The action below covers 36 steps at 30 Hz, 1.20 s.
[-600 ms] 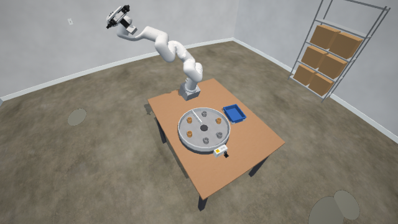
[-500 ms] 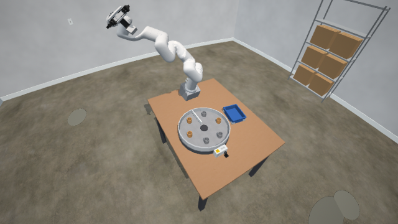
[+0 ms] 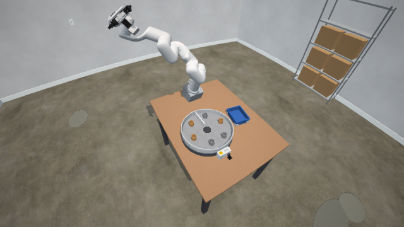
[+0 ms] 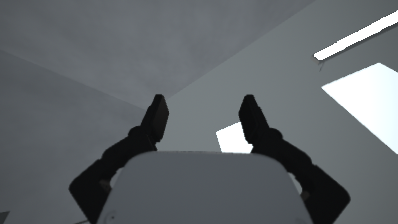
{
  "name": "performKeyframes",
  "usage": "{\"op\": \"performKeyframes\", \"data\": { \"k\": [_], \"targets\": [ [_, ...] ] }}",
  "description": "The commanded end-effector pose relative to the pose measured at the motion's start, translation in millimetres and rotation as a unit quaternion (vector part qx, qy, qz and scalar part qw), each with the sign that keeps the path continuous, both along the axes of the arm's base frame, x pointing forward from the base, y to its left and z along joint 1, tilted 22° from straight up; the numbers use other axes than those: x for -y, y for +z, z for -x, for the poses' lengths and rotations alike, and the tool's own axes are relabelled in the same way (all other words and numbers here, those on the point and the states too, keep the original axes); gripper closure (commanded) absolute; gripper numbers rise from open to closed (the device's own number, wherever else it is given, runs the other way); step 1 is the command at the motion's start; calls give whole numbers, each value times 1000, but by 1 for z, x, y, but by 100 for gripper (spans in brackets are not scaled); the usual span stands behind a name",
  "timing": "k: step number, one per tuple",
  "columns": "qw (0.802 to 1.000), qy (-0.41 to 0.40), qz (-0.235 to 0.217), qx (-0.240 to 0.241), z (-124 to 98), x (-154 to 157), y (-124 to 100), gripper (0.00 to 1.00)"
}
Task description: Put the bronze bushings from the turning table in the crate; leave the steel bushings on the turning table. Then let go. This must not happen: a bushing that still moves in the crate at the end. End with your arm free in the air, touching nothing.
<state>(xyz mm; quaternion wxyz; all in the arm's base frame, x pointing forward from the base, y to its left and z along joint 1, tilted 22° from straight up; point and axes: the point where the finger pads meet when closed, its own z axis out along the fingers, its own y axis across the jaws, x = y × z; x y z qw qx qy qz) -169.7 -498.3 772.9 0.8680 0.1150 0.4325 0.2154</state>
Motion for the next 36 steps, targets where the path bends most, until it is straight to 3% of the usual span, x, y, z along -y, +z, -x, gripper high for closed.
{"op": "performKeyframes", "data": {
  "k": [1,5,14,16,18,31,33,34,36],
  "targets": [
    [1000,0,1,-1,-1,-1,1,0],
    [1000,5,-14,-5,-12,7,1,0],
    [991,37,-117,-42,-97,48,-7,0],
    [991,37,-117,-42,-97,48,-7,0],
    [985,49,-156,-60,-132,58,-13,0],
    [948,82,-277,-135,-252,65,-50,0],
    [948,82,-277,-135,-252,65,-50,0],
    [936,88,-302,-156,-279,61,-62,0],
    [931,90,-312,-165,-291,58,-67,0]
  ]
}}
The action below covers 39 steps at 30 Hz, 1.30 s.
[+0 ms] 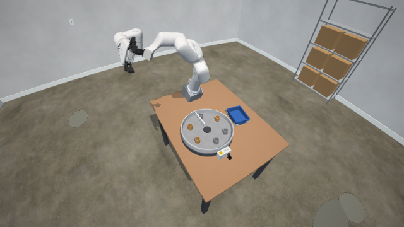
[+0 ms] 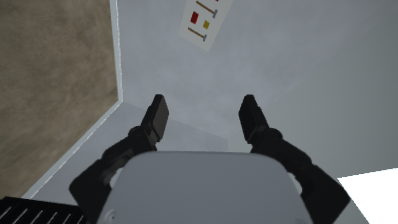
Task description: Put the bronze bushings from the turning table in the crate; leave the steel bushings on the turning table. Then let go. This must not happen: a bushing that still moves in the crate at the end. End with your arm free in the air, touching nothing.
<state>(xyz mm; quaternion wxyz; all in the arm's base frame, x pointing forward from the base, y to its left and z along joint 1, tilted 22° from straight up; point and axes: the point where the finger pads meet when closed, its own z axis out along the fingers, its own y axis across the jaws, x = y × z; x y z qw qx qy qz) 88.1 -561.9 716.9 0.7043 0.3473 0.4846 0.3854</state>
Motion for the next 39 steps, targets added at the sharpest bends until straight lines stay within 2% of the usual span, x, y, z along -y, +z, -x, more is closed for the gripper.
{"op": "performKeyframes", "data": {
  "k": [1,12,14,15,18,28,31,32,39],
  "targets": [
    [999,6,-37,-28,-40,-7,-15,0],
    [984,35,-119,-124,-131,-51,-71,0],
    [984,35,-119,-124,-131,-51,-71,0],
    [978,41,-136,-151,-150,-67,-88,0],
    [973,45,-146,-171,-163,-79,-100,0],
    [943,63,-184,-270,-211,-147,-164,0],
    [939,64,-186,-280,-214,-154,-171,0],
    [929,67,-191,-310,-222,-175,-190,0],
    [905,73,-194,-372,-233,-221,-233,0]
  ]
}}
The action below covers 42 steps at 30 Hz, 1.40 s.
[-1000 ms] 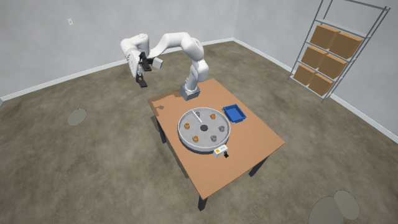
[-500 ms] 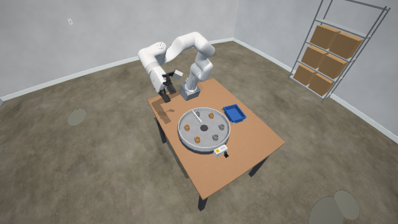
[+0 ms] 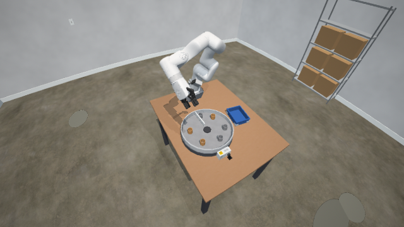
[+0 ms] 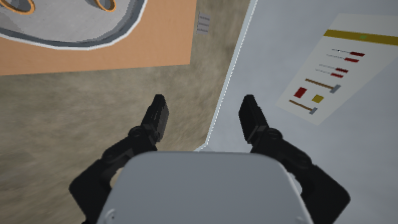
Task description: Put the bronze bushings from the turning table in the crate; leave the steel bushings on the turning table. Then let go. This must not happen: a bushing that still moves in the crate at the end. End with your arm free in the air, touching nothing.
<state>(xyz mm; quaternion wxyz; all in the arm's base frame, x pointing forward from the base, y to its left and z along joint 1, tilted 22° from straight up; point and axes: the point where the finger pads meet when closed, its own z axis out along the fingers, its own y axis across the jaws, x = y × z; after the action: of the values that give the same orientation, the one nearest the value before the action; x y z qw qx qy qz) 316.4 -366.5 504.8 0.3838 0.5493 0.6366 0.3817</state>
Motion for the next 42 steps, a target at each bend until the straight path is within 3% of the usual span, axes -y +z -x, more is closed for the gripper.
{"op": "performKeyframes", "data": {
  "k": [1,7,9,10,24,26,28,36,42],
  "targets": [
    [999,7,0,-43,-6,-33,-28,0],
    [994,26,8,-105,-7,-77,-70,0],
    [994,26,8,-105,-7,-77,-70,0],
    [990,36,15,-135,-4,-97,-91,0],
    [959,85,82,-259,25,-179,-189,0],
    [959,85,82,-259,25,-179,-189,0],
    [946,101,111,-289,36,-198,-217,0],
    [912,136,184,-340,61,-228,-274,0],
    [898,150,215,-353,69,-237,-295,0]
  ]
}}
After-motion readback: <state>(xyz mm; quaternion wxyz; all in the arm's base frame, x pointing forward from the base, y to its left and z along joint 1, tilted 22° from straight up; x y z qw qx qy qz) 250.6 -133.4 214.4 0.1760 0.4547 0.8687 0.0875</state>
